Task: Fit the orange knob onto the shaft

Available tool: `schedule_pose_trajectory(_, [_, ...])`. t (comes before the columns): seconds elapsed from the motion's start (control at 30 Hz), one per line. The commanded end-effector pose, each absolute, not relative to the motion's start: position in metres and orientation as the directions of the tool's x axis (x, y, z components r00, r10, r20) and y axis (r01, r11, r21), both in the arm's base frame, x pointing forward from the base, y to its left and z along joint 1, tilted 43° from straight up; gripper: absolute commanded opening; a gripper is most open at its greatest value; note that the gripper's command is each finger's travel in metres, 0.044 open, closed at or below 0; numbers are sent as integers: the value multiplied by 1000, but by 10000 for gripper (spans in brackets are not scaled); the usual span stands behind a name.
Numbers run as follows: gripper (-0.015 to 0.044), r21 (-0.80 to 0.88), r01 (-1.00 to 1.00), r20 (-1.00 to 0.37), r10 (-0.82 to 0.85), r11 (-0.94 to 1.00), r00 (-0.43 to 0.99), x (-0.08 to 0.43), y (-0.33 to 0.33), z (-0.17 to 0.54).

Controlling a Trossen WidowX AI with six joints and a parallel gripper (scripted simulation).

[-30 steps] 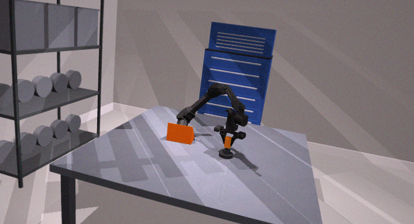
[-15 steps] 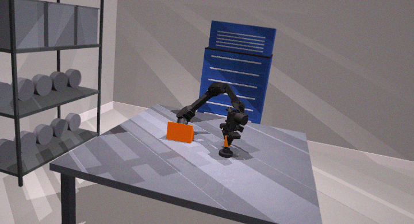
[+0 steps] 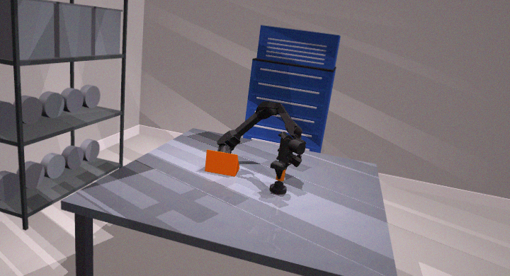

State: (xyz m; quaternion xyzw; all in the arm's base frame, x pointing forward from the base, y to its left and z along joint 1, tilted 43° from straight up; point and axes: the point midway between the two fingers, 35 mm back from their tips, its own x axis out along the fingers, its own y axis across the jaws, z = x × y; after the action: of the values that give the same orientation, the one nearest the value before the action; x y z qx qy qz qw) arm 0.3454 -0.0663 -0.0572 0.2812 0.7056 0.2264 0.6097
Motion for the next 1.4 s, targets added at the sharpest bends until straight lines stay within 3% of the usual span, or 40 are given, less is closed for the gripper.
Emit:
schedule_pose_trajectory(0.0, [0, 636, 233, -740, 667, 736, -89, 350, -70, -55])
schedule_pose_trajectory(1.37, [0, 636, 233, -739, 667, 736, -90, 340, -62, -58])
